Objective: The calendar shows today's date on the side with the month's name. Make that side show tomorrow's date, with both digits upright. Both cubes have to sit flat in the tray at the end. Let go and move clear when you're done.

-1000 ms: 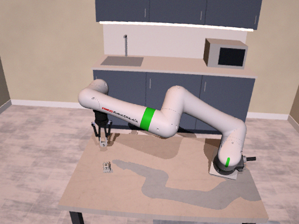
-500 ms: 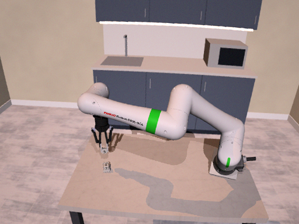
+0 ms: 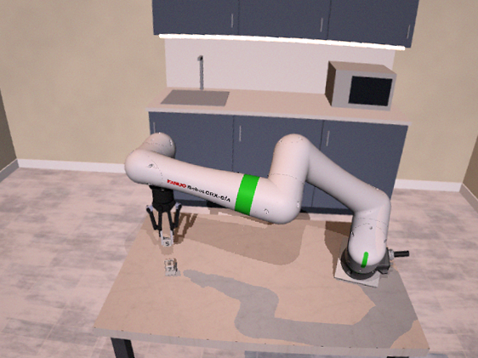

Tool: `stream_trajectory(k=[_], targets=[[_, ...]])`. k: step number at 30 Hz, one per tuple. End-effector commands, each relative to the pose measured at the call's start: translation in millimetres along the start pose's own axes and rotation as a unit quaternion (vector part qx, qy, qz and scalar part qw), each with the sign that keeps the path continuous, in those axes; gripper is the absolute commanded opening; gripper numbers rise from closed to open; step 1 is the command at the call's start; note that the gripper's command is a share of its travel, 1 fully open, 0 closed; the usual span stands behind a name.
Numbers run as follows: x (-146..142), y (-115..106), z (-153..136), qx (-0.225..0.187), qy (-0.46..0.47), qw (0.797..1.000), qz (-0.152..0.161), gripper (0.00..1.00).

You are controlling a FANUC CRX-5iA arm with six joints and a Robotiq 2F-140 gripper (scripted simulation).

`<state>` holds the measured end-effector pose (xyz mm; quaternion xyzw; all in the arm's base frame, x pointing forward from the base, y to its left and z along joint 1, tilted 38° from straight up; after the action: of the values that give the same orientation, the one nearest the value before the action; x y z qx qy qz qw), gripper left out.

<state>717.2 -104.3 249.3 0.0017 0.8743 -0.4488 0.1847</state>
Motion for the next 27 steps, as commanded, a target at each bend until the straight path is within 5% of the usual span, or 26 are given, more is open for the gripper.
stream_trajectory(k=[1, 27], targets=[[0.0, 3.6, 0.0, 0.000, 0.000, 1.000, 0.000, 0.24], [0.2, 62.5, -0.6, 0.000, 0.000, 1.000, 0.000, 0.24]])
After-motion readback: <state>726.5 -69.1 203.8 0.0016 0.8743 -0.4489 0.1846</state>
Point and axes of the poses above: the point where the finger pads meet when closed, its own y axis out along the fingers, its own x axis across the jaws, z = x × y, the point moved 5 cm from there along -y, back along the fingers, and after that the axes turned 2 degrees about y, right-handed, at the moved point
